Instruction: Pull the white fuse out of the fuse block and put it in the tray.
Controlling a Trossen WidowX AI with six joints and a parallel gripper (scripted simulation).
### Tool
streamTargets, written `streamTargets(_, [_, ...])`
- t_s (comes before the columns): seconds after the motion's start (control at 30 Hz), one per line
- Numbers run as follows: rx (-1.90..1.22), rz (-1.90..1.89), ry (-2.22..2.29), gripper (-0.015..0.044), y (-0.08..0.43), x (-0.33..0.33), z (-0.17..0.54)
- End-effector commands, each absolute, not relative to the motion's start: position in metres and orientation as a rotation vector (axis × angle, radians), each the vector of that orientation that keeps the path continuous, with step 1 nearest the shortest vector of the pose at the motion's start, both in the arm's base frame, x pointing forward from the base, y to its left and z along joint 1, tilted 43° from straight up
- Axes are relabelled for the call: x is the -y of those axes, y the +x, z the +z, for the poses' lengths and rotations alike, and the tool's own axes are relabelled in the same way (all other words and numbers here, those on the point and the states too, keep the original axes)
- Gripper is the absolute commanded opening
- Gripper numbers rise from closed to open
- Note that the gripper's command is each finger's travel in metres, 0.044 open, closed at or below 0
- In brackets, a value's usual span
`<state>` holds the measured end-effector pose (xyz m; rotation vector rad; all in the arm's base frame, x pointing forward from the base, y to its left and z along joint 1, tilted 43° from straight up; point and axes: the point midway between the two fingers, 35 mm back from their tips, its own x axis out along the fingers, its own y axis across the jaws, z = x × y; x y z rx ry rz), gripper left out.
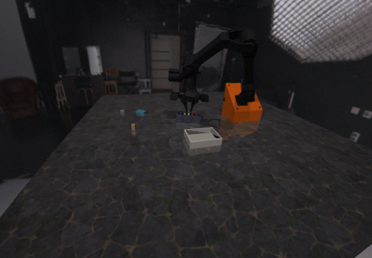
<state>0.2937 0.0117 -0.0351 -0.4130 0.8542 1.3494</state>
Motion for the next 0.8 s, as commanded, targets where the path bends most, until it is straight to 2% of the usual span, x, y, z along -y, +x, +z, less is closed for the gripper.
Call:
streamTargets(0.0, [-0.856, 1.350, -0.405, 0.0074, 0.2930, -0.0137, -0.0360])
streamTargets(0.77, [-0.855, 1.350, -0.405, 0.0074, 0.2928, -0.0206, -0.0433])
